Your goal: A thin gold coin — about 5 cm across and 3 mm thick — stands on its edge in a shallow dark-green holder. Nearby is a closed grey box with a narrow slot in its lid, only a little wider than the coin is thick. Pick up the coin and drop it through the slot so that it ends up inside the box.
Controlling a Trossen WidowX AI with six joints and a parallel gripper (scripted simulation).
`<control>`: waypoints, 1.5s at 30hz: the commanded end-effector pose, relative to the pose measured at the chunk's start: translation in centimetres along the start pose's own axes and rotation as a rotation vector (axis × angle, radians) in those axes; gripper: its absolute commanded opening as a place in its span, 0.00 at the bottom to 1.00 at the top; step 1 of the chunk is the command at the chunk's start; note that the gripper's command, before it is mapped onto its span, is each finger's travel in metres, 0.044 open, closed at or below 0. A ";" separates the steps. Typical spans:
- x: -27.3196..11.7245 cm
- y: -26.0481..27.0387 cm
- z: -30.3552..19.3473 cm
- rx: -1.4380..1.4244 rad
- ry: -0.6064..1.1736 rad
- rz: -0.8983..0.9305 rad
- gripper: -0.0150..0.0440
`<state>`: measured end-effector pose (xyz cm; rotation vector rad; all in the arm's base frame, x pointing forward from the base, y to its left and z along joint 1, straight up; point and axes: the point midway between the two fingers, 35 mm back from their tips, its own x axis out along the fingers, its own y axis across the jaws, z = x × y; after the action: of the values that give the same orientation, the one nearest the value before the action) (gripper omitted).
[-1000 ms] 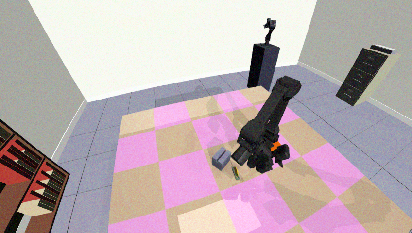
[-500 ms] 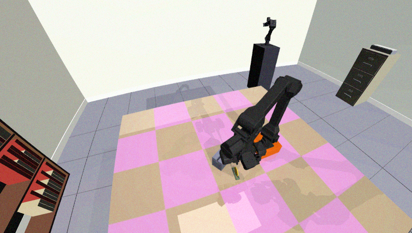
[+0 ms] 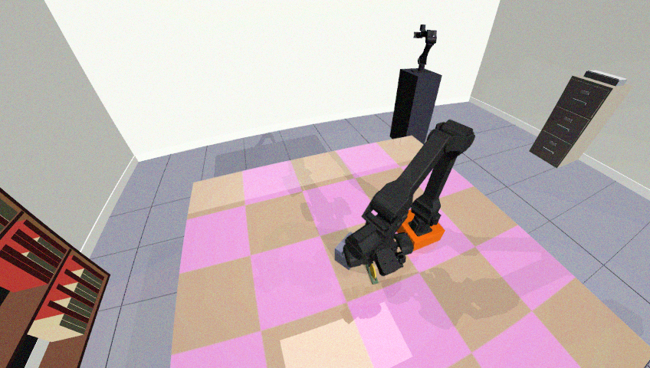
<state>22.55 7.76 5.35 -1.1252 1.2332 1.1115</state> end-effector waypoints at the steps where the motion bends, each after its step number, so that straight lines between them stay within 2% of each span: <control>1: 1.0 0.1 -0.2 -0.005 0.007 0.004 0.53; 38: 6.4 0.3 -0.3 -0.005 0.008 0.004 0.53; 44: 6.4 0.3 -0.3 -0.005 0.008 0.004 0.26; 45: 6.4 0.3 -0.3 -0.005 0.008 0.004 0.25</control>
<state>22.35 7.62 -0.98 -1.1246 1.2407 1.1151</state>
